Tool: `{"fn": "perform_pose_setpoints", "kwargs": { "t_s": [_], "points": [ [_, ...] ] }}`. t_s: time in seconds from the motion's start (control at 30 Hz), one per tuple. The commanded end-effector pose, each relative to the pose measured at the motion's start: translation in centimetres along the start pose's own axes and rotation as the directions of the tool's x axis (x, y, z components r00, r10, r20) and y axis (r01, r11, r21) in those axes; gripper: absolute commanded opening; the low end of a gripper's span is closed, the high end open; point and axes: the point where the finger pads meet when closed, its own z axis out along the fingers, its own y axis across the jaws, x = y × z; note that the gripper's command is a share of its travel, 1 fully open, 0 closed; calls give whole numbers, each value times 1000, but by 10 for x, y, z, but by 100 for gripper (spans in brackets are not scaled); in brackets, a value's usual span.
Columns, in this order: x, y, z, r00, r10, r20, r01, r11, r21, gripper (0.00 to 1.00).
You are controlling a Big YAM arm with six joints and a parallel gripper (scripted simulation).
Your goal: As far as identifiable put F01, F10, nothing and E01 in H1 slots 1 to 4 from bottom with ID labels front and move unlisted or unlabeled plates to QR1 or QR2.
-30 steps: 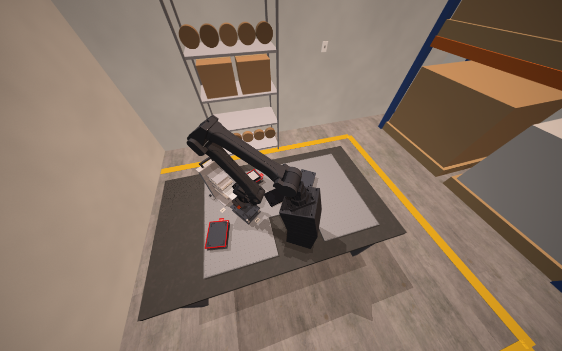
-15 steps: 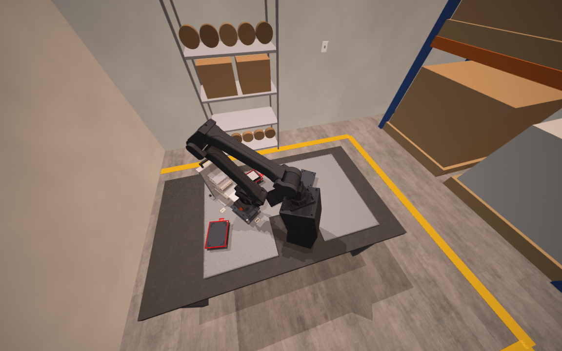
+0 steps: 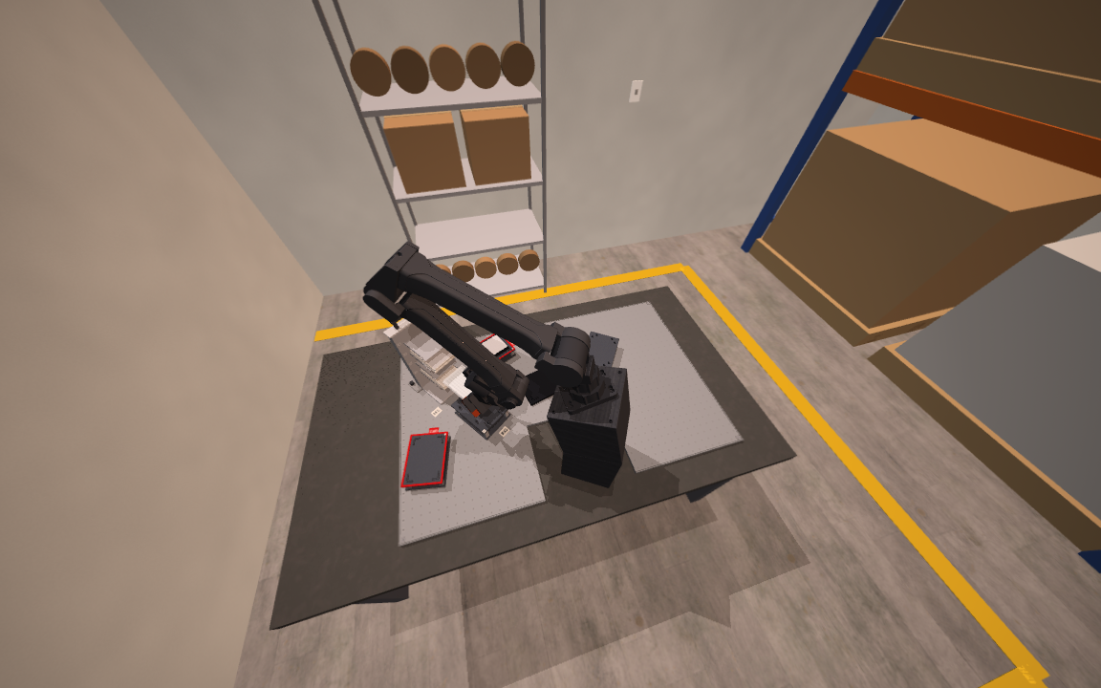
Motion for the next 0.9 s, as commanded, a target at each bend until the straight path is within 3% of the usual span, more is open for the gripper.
{"fn": "perform_pose_setpoints", "kwargs": {
  "t_s": [0.0, 0.2, 0.23, 0.37, 0.8, 0.87],
  "points": [
    [8, 0, -12, 1000, 6, -10, -6, 1000, -7, 86],
    [13, 0, -16, 1000, 5, -12, -5, 1000, -6, 86],
    [6, 5, -10, 1000, 13, 11, -13, 1000, -16, 86],
    [19, -1, -22, 1000, 3, -17, -3, 1000, -4, 86],
    [26, 2, -27, 1000, 8, -2, -8, 1000, -10, 86],
    [33, -2, -32, 1000, 1, -18, -1, 1000, -4, 86]
  ]
}}
